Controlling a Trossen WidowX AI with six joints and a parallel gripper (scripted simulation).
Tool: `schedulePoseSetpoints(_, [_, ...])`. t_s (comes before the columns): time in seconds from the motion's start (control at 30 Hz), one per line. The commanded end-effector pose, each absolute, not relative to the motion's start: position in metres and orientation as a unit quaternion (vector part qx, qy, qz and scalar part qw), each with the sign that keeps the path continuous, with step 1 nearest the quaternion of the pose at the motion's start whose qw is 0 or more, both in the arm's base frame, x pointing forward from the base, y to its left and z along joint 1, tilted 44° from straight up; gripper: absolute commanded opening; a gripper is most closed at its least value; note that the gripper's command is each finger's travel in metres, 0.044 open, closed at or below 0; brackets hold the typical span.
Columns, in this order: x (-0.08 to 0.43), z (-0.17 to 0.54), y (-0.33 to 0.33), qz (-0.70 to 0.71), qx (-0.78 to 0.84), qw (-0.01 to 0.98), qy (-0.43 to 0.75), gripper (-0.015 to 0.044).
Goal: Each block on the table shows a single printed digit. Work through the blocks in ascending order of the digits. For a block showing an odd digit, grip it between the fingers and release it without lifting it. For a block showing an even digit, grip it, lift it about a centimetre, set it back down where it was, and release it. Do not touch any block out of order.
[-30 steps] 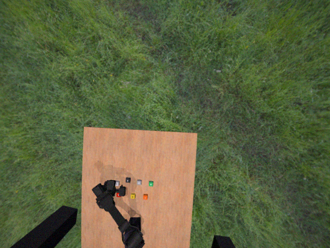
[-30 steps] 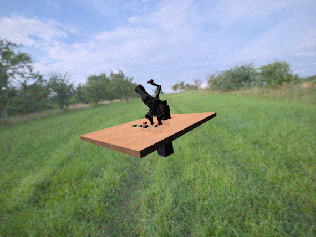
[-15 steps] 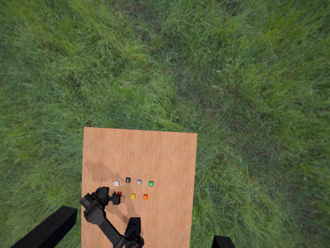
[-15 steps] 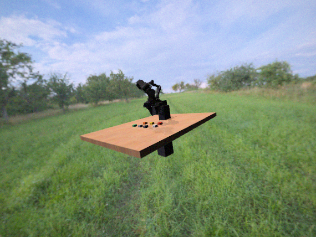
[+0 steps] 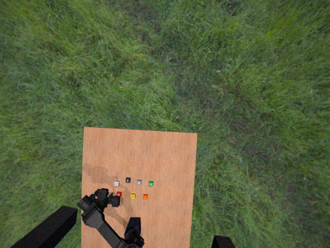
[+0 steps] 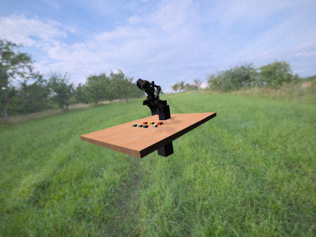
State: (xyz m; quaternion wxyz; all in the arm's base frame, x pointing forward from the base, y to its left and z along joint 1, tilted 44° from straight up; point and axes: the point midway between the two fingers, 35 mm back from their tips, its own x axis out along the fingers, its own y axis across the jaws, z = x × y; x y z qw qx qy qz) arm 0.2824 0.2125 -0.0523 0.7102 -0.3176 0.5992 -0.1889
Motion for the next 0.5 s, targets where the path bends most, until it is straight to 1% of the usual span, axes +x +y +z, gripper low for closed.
schedulePoseSetpoints(0.0, [0.294,-0.033,0.198,-0.188,-0.314,0.71,0.602,0.012])
schedulePoseSetpoints(0.1, [0.313,0.006,0.162,-0.186,-0.314,0.71,0.602,0.012])
schedulePoseSetpoints(0.3, [0.328,0.066,0.094,-0.192,-0.318,0.709,0.6,0.012])
schedulePoseSetpoints(0.47, [0.328,0.073,0.086,-0.193,-0.319,0.708,0.599,0.012])
